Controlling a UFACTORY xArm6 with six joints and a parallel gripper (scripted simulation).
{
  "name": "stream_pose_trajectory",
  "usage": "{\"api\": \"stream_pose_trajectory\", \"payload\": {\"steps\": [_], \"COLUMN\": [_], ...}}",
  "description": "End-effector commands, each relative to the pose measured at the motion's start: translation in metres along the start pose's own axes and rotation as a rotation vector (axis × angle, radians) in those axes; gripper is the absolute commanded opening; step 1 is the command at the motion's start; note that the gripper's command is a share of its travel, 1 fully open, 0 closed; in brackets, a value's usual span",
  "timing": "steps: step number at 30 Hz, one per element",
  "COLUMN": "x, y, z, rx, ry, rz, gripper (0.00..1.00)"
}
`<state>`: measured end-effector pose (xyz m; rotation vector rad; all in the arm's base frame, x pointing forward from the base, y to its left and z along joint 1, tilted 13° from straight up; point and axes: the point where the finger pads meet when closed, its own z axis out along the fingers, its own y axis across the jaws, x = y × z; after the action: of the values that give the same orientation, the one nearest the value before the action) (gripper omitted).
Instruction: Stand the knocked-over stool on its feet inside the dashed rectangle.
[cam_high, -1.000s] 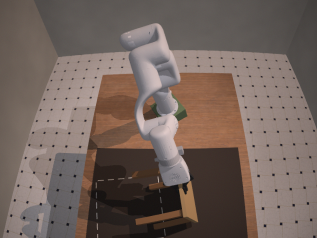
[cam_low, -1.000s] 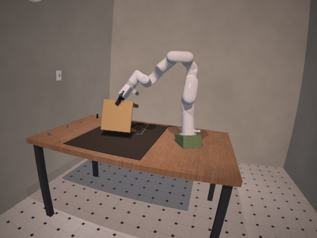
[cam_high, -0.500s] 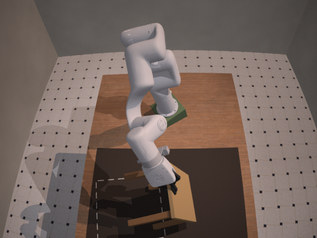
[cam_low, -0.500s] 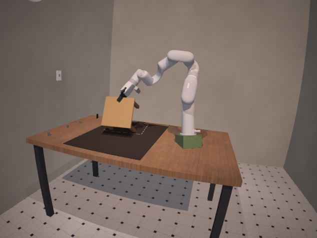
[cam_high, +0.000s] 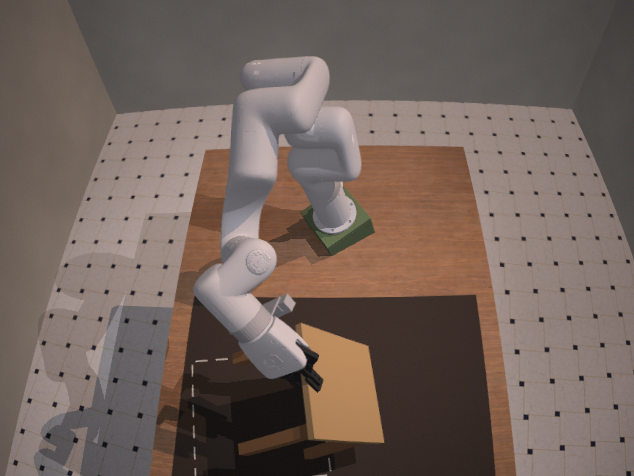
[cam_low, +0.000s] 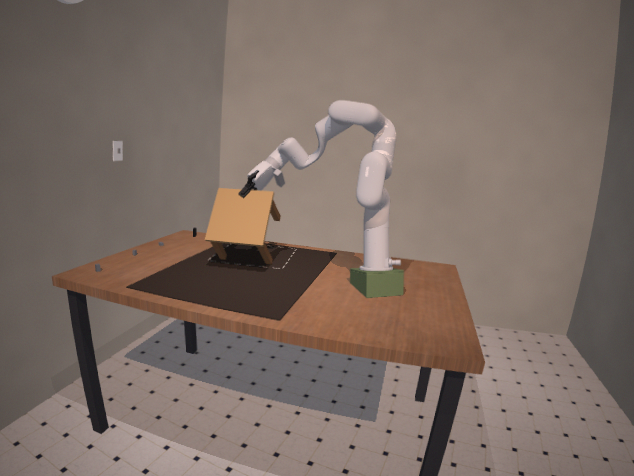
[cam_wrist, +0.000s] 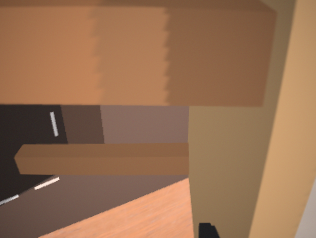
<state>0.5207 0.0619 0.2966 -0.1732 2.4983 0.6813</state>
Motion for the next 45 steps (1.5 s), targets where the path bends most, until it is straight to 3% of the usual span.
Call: {"api": "stream_pose_trajectory", "payload": {"steps": [1, 20, 45], "x": [-0.008, -0.027, -0.038], "y": [-0.02, -0.084, -0.152], "z": [-0.013, -0.045, -0.062], "rx": [-0.09, -0.307, -0.515], "ry": [0.01, 0.011, 0.012], "rz": [0.041, 0.168, 0.289], "gripper": [0.21, 0.21, 0.21]}}
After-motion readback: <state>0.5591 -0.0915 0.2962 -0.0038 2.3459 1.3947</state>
